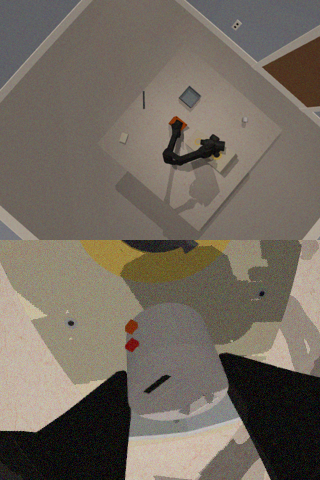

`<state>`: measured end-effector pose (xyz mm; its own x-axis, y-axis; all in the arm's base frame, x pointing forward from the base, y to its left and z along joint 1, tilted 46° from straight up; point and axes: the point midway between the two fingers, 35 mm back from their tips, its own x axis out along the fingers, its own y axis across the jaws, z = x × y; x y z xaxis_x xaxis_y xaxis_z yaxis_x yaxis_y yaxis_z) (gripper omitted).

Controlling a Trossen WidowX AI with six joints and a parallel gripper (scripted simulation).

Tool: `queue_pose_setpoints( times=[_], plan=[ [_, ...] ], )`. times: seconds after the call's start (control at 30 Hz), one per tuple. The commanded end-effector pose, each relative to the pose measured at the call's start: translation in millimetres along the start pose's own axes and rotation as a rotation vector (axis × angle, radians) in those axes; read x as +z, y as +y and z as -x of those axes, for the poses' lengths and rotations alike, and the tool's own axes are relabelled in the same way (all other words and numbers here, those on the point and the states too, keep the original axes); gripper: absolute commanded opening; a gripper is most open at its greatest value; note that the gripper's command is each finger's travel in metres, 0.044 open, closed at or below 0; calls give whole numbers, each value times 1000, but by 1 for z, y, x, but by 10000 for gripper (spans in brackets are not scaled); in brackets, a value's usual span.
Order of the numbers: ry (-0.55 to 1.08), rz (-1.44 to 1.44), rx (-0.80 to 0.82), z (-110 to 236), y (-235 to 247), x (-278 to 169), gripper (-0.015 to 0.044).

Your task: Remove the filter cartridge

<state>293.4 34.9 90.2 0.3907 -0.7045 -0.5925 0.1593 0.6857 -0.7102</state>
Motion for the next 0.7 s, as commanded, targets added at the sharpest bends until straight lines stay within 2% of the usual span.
queue_pose_setpoints(
  times=[0.0, 0.33, 0.67],
  plan=[
    [-6, -2, 10, 20, 3, 3, 0],
    [-8, -1, 1, 71, 0, 3, 0],
    [-9, -4, 4, 67, 40, 6, 0]
  ],
)
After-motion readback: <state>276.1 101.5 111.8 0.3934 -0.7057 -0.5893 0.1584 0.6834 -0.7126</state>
